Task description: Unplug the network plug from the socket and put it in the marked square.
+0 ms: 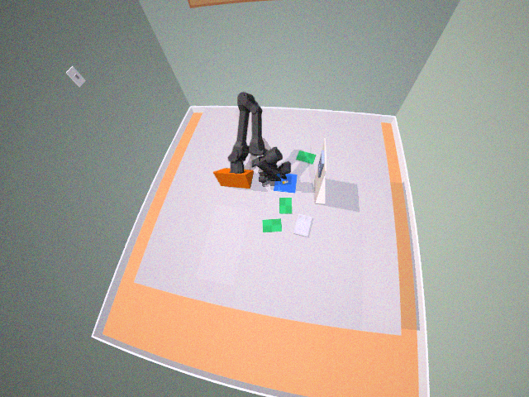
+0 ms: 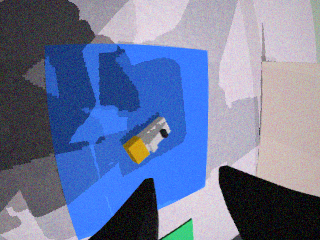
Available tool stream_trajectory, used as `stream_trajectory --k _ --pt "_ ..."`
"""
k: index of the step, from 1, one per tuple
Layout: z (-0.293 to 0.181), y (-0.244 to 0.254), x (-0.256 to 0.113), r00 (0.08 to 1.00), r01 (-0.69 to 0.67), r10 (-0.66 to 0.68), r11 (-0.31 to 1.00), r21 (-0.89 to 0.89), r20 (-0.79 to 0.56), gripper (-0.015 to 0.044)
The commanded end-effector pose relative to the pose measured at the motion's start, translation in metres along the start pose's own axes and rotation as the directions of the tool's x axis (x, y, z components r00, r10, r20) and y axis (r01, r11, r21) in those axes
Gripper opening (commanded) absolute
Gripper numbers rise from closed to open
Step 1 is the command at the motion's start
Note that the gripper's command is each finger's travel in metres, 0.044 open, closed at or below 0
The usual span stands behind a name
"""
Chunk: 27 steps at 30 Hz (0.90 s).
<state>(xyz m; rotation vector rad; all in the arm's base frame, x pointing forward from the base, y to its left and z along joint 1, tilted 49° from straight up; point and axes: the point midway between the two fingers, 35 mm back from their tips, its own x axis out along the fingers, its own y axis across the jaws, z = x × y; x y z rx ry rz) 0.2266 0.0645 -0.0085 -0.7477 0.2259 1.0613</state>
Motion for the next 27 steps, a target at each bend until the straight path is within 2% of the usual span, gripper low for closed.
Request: stream_trajectory --k 1,27 --pt "0.0 -0.005 -0.002 1.0 0.006 -0.006 1.0 -0.012 0.003 0.0156" --pt "-0.005 -0.015 -0.017 1.0 -0.002 0.002 1.0 -0.014 -0.004 0.0156"
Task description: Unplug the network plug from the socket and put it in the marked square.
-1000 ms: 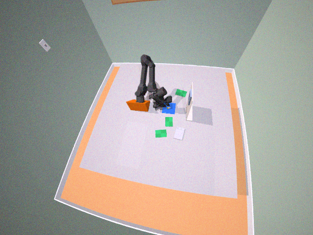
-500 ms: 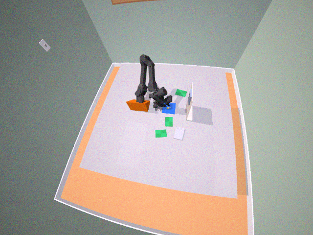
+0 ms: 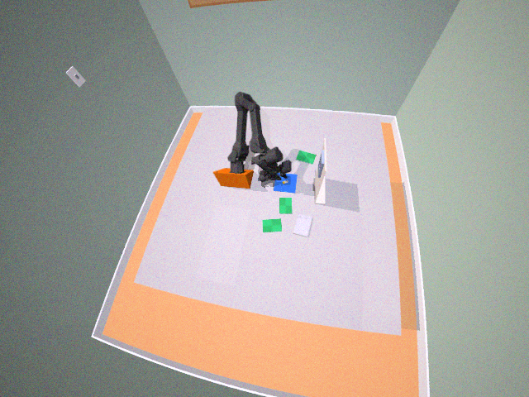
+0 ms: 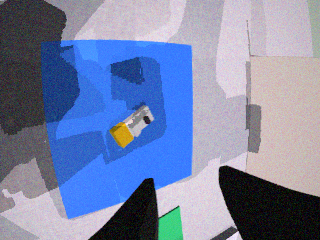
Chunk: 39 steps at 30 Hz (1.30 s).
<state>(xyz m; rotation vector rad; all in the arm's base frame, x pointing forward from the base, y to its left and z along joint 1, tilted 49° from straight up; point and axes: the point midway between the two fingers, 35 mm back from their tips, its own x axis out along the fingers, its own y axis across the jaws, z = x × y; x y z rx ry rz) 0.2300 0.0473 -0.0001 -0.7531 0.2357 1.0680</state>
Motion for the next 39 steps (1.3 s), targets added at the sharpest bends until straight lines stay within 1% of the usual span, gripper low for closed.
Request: stream_trajectory --k 1,39 --pt "0.001 -0.005 -0.003 1.0 0.008 -0.008 1.0 -0.012 0.004 0.0156" --pt "0.003 -0.02 -0.032 1.0 0.013 -0.012 1.0 -0.009 0.011 0.0156"
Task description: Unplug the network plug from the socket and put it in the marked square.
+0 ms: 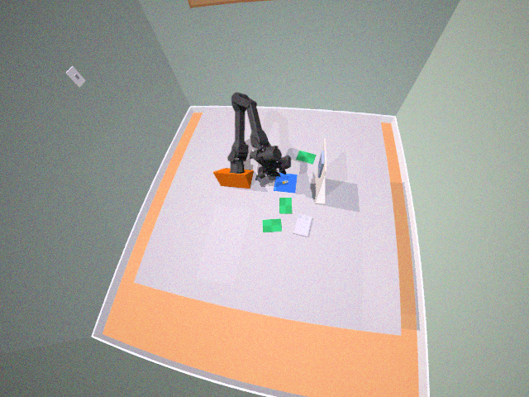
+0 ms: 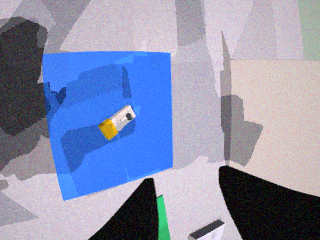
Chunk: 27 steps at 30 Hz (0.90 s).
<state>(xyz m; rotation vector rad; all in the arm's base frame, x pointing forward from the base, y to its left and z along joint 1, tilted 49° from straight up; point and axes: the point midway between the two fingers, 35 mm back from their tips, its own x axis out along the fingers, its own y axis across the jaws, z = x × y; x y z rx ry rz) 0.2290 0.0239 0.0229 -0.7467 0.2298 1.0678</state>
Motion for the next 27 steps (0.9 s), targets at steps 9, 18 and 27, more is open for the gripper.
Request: stream_trajectory --k 9,18,27 --pt "0.004 -0.007 -0.011 1.0 0.014 -0.014 1.0 -0.011 0.008 0.0156" --pt "0.007 -0.011 -0.019 1.0 0.02 -0.02 1.0 -0.01 0.013 0.0156" --pt "0.005 -0.015 -0.026 1.0 0.011 -0.011 1.0 0.002 0.007 0.0156"
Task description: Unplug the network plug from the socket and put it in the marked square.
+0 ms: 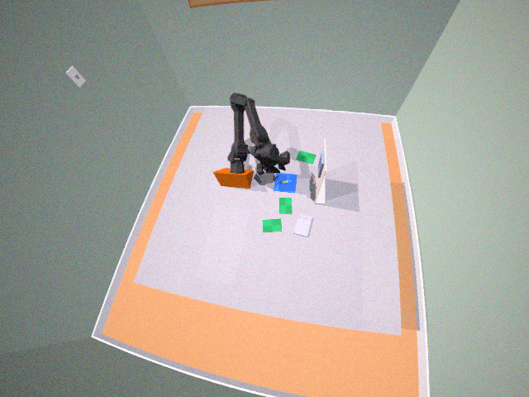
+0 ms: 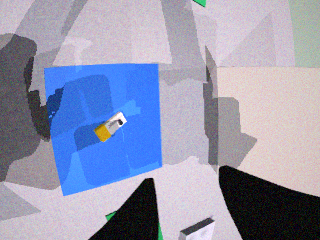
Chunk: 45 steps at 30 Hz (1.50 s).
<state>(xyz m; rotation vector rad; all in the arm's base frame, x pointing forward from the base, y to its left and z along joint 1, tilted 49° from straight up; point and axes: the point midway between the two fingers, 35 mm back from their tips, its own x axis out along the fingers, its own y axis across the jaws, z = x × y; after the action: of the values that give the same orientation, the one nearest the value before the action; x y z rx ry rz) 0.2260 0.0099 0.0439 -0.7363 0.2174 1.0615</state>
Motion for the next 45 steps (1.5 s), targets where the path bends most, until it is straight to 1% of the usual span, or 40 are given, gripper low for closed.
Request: stream_trajectory --k 1,36,45 --pt "-0.002 -0.006 -0.006 1.0 0.001 -0.001 1.0 -0.003 -0.006 0.0156" --pt "0.002 -0.059 -0.087 1.0 0.013 -0.013 1.0 -0.013 0.0 0.0156" --pt "0.002 -0.059 -0.087 1.0 0.013 -0.013 1.0 -0.013 0.0 0.0392"
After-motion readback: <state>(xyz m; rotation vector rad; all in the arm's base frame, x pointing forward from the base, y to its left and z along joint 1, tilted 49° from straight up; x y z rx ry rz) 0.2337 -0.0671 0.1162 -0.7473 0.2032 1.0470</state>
